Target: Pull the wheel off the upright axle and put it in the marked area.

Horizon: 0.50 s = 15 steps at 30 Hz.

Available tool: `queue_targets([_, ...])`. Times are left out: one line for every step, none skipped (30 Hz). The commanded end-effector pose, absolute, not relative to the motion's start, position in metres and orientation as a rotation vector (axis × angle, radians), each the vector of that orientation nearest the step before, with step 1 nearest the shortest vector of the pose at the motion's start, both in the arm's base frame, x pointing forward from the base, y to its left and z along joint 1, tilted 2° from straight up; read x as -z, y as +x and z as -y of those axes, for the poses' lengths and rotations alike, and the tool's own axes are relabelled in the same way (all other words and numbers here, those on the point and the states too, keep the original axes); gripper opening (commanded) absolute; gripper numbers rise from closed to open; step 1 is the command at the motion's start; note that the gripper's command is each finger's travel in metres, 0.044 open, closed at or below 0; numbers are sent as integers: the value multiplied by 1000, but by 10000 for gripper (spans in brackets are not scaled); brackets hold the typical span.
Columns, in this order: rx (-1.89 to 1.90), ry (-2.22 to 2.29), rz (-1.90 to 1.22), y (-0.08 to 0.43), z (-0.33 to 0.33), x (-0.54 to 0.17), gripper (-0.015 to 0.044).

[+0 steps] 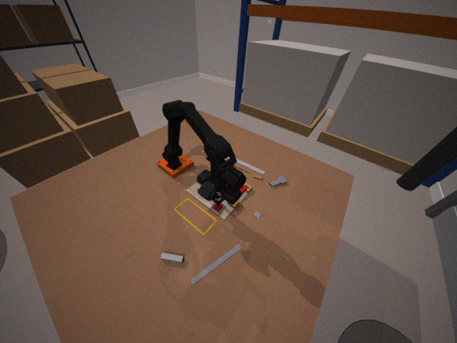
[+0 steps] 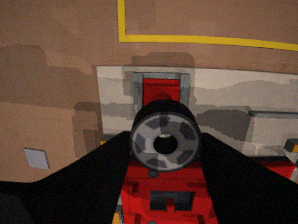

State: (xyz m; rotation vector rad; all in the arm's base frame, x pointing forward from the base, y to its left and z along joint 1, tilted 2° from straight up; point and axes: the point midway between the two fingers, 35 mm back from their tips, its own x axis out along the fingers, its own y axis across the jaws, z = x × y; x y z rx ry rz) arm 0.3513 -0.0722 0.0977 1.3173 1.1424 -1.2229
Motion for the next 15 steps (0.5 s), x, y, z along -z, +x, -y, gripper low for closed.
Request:
queue_targets([1222, 1319, -1133, 353, 73, -104, 0])
queue_targets([1222, 1319, -1133, 352, 73, -107, 0])
queue_targets([1222, 1319, -1133, 352, 73, -110, 0])
queue_targets([1222, 1319, -1133, 351, 73, -115, 0])
queue_targets([1222, 1319, -1133, 350, 73, -120, 0])
queue_targets([1222, 1319, -1133, 349, 73, -125, 0])
queue_targets([1222, 1319, -1133, 348, 72, -129, 0])
queue_targets([1222, 1319, -1133, 347, 72, -132, 0])
queue_targets([1222, 1319, -1133, 347, 72, -133, 0])
queue_targets([1222, 1319, -1133, 346, 72, -133, 0])
queue_targets([1225, 1317, -1144, 346, 72, -124, 0])
queue_targets([1225, 1317, -1143, 345, 75, -124, 0])
queue_targets([1225, 1317, -1143, 343, 79, -124, 0])
queue_targets([1225, 1316, -1142, 341, 84, -124, 0])
queue_targets([1226, 1316, -1141, 338, 89, -125, 0])
